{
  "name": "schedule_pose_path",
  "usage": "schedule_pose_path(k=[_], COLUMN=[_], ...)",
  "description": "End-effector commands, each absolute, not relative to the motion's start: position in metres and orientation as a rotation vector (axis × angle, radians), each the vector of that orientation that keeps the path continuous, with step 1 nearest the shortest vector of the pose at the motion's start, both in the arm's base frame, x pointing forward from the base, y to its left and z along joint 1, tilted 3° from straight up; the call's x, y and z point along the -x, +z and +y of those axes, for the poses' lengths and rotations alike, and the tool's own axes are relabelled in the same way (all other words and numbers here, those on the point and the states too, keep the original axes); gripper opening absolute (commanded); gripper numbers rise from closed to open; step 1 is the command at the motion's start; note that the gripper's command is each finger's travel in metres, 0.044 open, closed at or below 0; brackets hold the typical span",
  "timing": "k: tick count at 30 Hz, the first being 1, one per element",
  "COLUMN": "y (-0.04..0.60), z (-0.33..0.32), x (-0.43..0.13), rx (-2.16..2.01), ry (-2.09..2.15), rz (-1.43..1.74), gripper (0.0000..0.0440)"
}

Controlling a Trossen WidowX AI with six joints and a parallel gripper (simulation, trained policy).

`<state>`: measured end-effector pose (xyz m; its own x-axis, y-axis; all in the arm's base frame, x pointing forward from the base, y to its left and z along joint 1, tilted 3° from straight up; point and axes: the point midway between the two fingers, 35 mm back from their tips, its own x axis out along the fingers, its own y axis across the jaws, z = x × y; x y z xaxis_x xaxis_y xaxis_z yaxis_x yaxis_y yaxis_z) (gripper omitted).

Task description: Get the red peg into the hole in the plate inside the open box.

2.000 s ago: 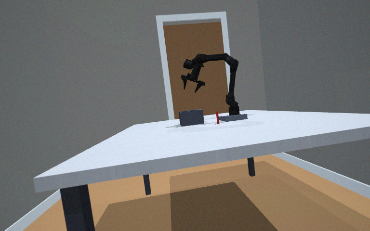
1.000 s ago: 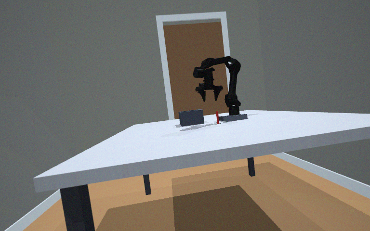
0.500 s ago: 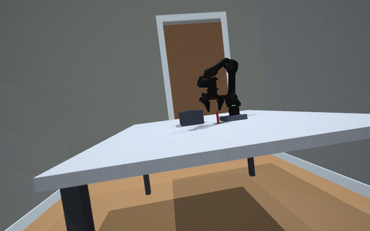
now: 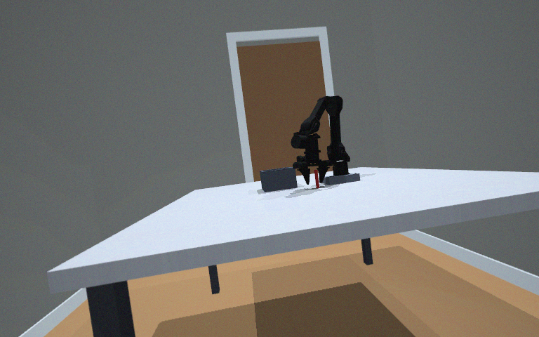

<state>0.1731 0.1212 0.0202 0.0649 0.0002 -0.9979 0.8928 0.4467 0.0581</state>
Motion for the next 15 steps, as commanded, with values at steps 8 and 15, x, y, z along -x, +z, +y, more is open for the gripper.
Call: schedule_pose_path(k=[8,15], y=[0.016,0.026], z=[0.122,0.119], x=[-0.166,-0.172], rx=[-0.892,-0.884], ry=[-0.829,-0.790], rz=[1.419,1.415], gripper=[0.0090,0.0000])
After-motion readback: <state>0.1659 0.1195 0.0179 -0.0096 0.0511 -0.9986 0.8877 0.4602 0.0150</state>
